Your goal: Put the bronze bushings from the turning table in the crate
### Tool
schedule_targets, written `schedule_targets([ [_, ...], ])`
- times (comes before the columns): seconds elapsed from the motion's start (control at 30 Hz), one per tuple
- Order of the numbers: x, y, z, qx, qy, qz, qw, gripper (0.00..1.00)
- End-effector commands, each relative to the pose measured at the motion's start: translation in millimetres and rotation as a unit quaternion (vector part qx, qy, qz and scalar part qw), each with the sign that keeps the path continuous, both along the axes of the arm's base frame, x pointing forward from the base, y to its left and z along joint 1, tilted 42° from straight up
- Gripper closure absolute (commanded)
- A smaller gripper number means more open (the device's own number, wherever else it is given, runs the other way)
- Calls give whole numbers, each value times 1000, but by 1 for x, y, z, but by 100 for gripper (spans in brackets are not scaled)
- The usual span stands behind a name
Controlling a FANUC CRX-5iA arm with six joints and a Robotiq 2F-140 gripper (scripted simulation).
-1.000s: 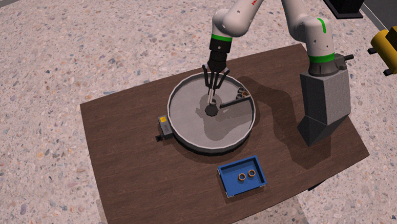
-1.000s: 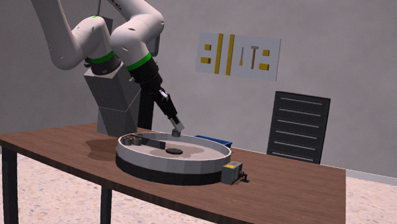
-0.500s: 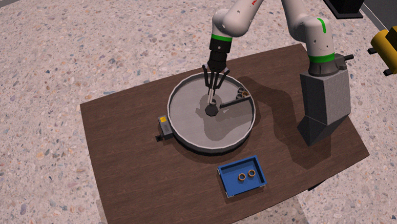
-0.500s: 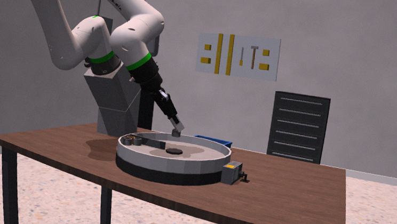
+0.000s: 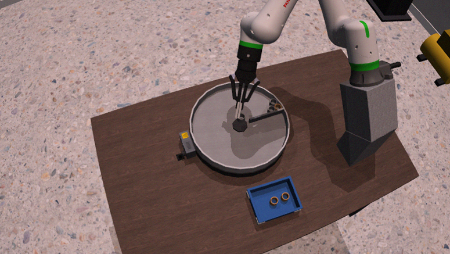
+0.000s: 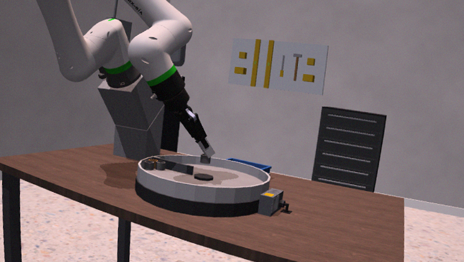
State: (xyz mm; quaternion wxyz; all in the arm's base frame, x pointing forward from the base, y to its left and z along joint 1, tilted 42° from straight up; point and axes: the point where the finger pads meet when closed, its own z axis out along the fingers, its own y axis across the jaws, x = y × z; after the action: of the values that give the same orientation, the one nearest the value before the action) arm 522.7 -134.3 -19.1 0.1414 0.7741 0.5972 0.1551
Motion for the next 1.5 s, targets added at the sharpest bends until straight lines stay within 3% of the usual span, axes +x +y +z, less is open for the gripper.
schedule_targets([
  [0.0,3,-8,-9,0,0,1,1000,100],
  [1.47,3,-11,-12,0,0,1,1000,100],
])
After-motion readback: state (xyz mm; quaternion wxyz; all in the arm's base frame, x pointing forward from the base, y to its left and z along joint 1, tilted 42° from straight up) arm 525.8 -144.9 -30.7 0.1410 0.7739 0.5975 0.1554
